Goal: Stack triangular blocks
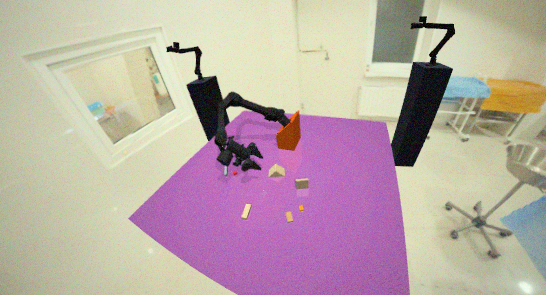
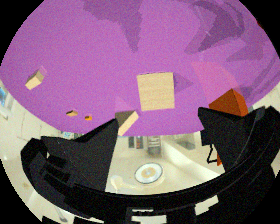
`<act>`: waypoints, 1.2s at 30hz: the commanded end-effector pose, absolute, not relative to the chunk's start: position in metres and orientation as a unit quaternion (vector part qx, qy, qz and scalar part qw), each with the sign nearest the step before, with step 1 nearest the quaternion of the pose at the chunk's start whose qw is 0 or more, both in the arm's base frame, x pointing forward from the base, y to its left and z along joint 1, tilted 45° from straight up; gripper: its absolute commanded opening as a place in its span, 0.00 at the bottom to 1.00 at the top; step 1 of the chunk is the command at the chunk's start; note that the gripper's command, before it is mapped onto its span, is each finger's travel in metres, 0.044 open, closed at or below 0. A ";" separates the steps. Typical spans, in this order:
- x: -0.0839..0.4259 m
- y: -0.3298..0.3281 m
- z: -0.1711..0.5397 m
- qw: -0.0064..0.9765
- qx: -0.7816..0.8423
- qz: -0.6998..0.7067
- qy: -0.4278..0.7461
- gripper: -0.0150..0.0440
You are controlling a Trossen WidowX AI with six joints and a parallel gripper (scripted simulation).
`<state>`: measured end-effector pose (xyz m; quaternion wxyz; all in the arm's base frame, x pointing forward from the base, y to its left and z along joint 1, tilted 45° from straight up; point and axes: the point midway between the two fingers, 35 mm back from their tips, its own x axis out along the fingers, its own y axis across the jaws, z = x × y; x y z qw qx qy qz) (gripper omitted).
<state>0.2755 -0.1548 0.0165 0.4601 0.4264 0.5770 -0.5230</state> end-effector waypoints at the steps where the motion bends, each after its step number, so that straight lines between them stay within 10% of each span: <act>1: 0.271 -0.154 0.015 0.447 0.425 -0.536 0.577 1.00; 33: 0.247 -0.153 -0.083 0.446 0.424 -0.536 0.578 1.00; 36: 0.247 -0.152 -0.082 0.445 0.427 -0.536 0.577 0.87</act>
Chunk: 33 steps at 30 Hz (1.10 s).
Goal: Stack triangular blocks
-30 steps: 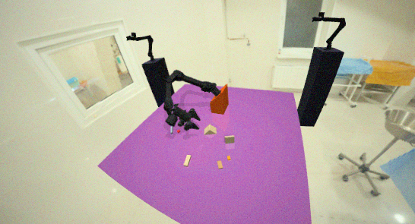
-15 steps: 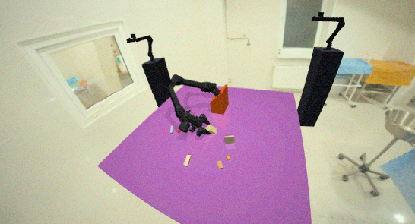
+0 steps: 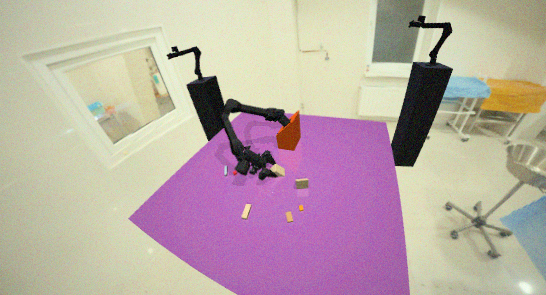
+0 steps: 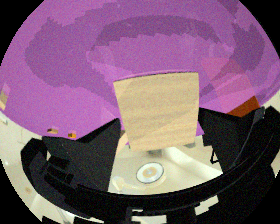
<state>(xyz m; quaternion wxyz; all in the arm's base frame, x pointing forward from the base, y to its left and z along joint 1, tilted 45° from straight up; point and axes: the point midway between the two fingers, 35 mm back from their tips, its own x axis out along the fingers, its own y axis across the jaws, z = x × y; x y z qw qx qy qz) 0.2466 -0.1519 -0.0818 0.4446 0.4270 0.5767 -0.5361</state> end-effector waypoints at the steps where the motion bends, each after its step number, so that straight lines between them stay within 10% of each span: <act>1: 0.247 -0.152 -0.082 0.445 0.427 -0.536 0.577 0.82; 11: 0.247 -0.152 -0.082 0.445 0.427 -0.536 0.577 0.64; 20: 0.252 -0.138 -0.067 0.445 0.428 -0.536 0.576 0.25; 33: 0.260 -0.094 -0.023 0.445 0.428 -0.535 0.577 0.25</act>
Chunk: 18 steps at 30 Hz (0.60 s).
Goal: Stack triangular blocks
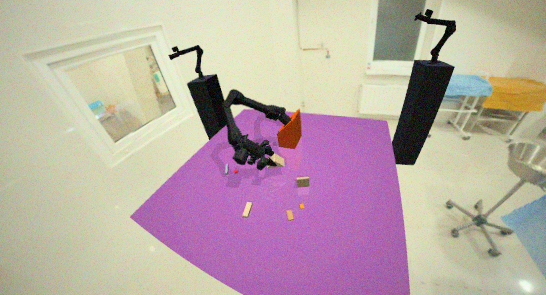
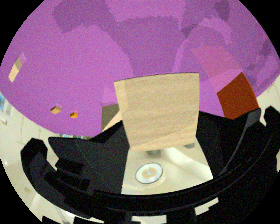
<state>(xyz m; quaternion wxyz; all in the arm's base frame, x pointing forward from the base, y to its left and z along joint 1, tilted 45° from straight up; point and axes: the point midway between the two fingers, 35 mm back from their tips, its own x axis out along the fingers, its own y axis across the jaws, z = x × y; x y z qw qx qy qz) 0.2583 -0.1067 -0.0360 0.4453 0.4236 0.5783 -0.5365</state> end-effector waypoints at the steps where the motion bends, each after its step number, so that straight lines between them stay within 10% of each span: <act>1: 0.261 -0.090 -0.019 0.445 0.428 -0.535 0.577 0.25; 18: 0.258 -0.082 -0.017 0.485 0.366 -0.514 0.606 0.25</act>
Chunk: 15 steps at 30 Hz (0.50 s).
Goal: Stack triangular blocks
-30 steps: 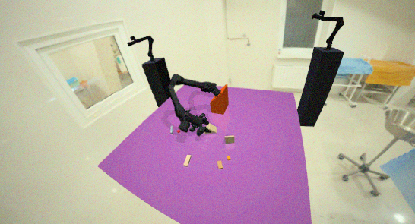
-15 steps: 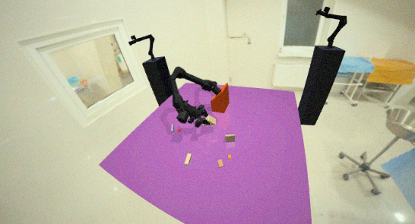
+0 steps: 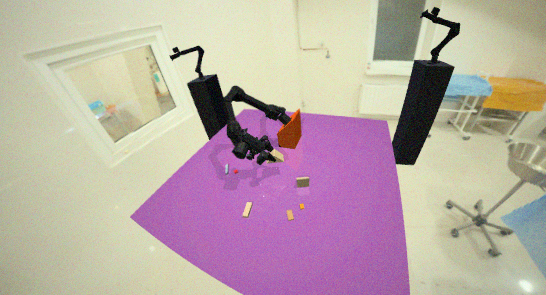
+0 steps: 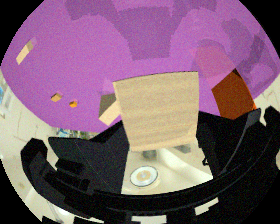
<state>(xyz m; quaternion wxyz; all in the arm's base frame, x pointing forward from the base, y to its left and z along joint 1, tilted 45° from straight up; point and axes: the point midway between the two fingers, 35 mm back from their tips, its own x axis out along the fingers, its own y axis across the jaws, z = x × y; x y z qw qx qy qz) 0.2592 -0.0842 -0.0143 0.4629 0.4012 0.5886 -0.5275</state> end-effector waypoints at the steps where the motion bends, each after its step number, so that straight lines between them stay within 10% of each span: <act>1: 0.257 -0.082 -0.018 0.492 0.352 -0.508 0.612 0.25; 15: 0.253 -0.076 -0.025 0.577 0.153 -0.423 0.681 0.25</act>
